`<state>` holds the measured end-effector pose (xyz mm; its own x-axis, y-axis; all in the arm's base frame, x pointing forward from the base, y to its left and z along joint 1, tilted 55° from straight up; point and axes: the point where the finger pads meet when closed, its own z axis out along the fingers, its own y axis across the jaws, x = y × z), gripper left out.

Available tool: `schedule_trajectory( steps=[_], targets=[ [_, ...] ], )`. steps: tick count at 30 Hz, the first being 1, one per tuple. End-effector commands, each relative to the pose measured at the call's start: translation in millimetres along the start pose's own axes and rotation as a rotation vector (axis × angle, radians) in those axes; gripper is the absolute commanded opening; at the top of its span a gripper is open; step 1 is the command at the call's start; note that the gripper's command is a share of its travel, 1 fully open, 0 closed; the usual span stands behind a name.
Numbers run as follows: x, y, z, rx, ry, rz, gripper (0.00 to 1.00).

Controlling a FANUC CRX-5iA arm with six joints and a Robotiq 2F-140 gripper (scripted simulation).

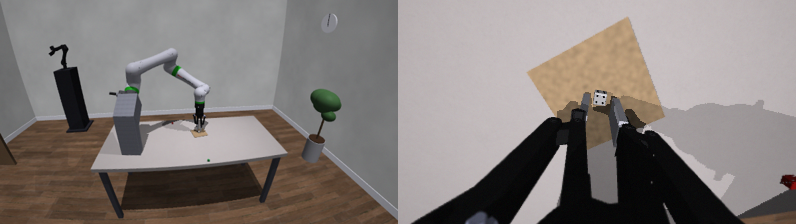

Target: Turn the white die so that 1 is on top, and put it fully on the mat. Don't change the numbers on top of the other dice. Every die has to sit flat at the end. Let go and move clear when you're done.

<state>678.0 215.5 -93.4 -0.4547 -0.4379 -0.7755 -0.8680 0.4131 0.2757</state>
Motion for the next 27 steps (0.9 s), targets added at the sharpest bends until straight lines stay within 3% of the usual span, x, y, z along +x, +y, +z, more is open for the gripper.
schedule_trajectory(
  steps=[1,27],
  targets=[
    [0.0,-0.3,-0.3,0.000,0.000,0.000,0.27],
    [0.0,-0.3,11.0,0.000,0.000,0.000,0.27]
  ],
)
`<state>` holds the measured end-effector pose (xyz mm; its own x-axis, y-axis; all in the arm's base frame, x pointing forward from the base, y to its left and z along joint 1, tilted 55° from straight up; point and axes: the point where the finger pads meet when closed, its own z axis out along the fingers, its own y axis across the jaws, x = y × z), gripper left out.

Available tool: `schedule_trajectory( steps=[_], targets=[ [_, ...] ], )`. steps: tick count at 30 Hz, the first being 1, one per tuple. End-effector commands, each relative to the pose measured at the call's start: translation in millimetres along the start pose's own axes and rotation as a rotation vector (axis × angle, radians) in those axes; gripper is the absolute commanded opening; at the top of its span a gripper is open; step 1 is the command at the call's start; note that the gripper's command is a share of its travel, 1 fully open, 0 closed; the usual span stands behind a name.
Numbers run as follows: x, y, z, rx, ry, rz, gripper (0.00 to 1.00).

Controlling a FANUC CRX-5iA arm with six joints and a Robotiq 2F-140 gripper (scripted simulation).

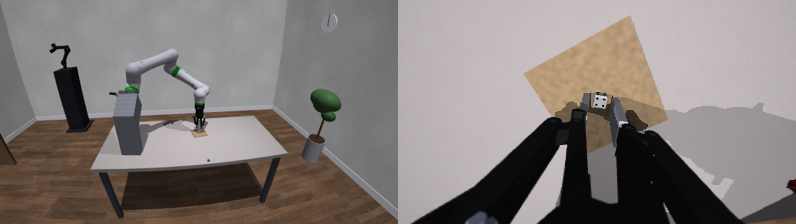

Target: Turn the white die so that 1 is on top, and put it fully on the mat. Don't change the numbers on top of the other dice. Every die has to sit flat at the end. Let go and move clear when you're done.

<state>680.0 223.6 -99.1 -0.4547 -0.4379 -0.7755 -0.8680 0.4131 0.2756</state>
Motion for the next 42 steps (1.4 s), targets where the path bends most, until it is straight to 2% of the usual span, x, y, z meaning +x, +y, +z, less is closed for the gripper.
schedule_trajectory(
  steps=[1,11,42],
  targets=[
    [0.0,-0.3,2.2,0.000,0.000,0.000,0.27],
    [0.0,-0.3,9.4,0.000,0.000,0.000,0.27],
    [0.0,-0.2,9.6,0.000,0.000,0.000,0.27]
  ],
)
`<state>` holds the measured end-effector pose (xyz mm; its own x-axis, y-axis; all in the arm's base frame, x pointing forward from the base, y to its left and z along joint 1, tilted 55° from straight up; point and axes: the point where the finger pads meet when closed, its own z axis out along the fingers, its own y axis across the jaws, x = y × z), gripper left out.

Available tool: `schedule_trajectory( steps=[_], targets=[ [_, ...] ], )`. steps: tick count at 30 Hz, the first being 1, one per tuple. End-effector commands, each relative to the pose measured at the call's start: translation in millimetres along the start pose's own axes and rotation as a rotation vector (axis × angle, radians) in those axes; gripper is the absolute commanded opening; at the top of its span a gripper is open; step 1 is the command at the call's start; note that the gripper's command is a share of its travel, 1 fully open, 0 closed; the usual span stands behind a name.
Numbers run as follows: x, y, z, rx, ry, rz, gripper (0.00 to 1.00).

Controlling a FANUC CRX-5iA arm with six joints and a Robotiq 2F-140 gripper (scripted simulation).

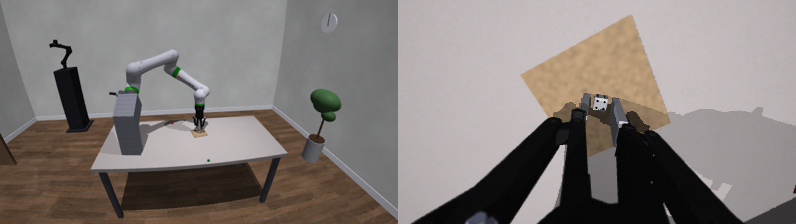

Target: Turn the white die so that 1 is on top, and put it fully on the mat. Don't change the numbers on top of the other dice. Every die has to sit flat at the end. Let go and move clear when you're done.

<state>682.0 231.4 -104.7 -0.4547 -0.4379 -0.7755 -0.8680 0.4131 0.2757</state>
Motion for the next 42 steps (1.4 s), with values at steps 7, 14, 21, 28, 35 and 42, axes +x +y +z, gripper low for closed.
schedule_trajectory(
  steps=[7,14,21,28,35,42],
  targets=[
    [0.0,-0.3,-0.3,0.000,0.000,0.000,0.27],
    [0.0,-0.3,-0.3,0.000,0.000,0.000,0.16],
    [0.0,-0.3,-0.3,0.000,0.000,0.000,0.16],
    [0.0,-0.3,-0.3,0.000,0.000,0.000,0.16],
    [0.0,-0.3,-0.3,0.000,0.000,0.000,0.16],
    [0.0,-0.3,-0.3,0.000,0.000,0.000,0.16]
  ],
)
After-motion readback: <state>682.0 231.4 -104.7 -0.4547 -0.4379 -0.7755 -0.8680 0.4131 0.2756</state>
